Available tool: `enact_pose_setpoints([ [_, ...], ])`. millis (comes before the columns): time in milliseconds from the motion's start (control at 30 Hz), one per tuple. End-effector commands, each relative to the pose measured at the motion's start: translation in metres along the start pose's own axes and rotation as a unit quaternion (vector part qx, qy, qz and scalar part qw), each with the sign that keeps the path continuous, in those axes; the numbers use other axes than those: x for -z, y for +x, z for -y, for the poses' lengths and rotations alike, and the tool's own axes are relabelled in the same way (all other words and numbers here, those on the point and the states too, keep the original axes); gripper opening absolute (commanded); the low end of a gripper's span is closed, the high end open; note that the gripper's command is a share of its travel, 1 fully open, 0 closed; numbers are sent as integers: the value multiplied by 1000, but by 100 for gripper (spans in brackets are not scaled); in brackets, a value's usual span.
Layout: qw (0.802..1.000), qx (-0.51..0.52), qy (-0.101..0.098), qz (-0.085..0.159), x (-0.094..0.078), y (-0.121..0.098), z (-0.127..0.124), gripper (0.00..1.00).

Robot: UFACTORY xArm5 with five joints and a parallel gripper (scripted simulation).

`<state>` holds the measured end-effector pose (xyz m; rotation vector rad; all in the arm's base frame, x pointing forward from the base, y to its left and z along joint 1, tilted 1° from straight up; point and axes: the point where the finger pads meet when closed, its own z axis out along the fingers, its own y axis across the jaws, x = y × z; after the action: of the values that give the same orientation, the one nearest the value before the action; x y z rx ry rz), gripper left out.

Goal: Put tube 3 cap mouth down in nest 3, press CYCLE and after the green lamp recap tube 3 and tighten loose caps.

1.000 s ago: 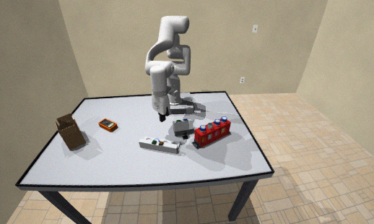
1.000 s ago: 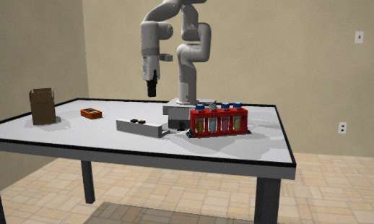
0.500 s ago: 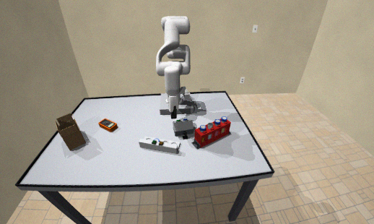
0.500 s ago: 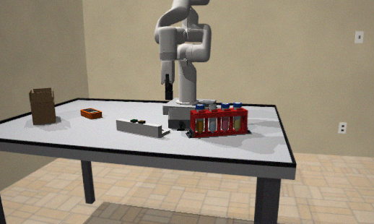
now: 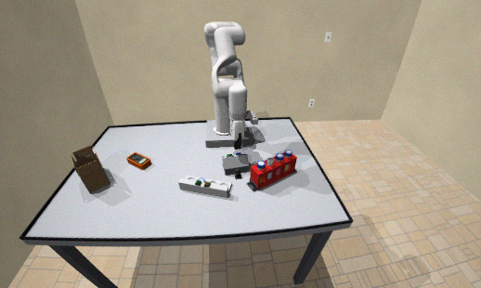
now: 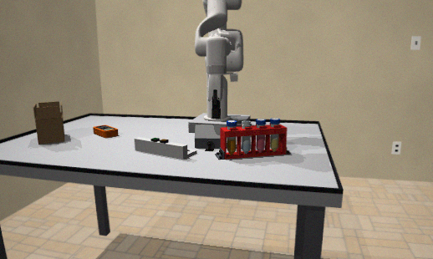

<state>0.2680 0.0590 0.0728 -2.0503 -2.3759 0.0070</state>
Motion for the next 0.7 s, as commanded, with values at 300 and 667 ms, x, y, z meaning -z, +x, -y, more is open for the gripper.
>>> enact_pose_setpoints([
  [300, 1000, -2, -4, -6, -11, 5, -1, 0],
  [667, 1000, -2, -4, -6, -17, 5, -1, 0],
])
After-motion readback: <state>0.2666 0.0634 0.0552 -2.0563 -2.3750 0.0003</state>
